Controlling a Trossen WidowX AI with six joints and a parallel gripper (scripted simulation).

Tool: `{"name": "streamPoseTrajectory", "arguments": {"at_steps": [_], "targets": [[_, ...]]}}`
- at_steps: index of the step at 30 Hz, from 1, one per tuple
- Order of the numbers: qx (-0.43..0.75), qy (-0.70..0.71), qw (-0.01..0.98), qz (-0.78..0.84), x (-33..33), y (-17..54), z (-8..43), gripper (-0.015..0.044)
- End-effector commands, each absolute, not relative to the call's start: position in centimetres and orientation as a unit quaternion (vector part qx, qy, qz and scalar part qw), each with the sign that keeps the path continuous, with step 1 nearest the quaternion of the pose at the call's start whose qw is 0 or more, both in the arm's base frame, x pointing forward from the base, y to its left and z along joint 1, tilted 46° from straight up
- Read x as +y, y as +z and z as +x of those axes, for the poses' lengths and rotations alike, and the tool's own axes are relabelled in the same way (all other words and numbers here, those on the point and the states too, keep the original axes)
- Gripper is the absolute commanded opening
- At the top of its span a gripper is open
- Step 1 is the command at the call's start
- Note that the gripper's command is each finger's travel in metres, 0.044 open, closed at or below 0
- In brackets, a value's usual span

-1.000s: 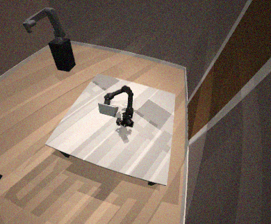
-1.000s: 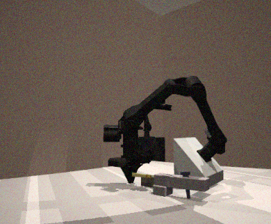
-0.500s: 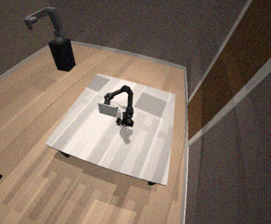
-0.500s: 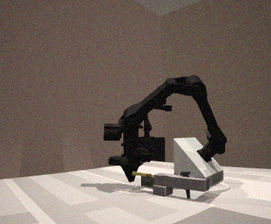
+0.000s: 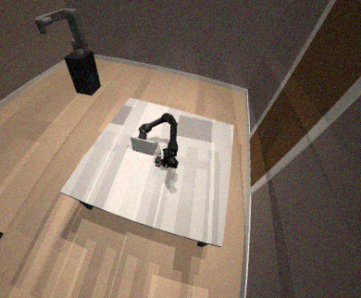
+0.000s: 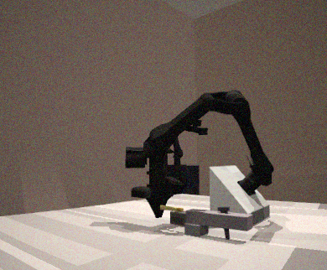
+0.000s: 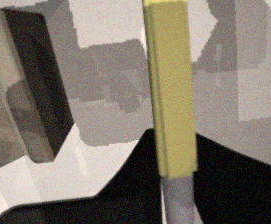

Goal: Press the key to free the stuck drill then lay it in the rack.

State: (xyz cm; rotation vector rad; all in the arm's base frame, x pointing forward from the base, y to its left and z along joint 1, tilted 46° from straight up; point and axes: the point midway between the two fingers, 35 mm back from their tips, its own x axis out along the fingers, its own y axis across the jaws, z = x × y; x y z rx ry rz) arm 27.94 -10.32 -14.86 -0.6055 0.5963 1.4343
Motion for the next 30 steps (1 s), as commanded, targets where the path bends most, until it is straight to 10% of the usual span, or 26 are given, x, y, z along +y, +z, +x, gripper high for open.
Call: {"name": "streamPoseTrajectory", "arguments": {"at_steps": [1,30], "targets": [[0.265,0.637,0.671,-0.271,-10.58,-14.64,27.92,0.0000],[0.265,0.637,0.671,-0.271,-11.18,-13.80,27.92,0.0000]]}}
